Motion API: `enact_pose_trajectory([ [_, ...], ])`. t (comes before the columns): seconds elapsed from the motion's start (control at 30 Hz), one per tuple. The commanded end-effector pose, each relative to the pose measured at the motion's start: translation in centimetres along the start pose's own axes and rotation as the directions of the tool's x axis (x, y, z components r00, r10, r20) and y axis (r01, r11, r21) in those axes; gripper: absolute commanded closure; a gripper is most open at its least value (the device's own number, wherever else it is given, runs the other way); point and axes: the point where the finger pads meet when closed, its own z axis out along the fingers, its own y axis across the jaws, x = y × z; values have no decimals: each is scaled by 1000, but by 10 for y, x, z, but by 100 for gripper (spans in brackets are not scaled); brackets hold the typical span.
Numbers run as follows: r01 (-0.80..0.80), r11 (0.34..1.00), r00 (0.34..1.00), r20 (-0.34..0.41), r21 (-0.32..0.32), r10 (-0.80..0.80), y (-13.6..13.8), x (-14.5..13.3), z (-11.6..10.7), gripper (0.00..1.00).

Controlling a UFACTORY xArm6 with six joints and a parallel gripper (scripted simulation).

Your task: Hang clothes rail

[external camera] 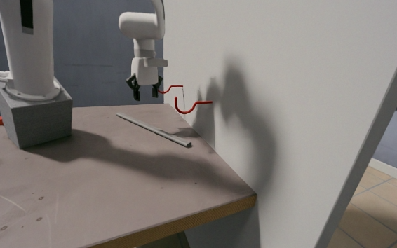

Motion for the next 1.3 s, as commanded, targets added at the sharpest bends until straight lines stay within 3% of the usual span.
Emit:
enact_pose_trajectory([
  [0.0, -1, 1000, 1000, -1, 4, 1, -1, 0, 6, 0],
  [1.27, -1, 1000, 1000, -1, 3, 1, -1, 0, 62, 0],
])
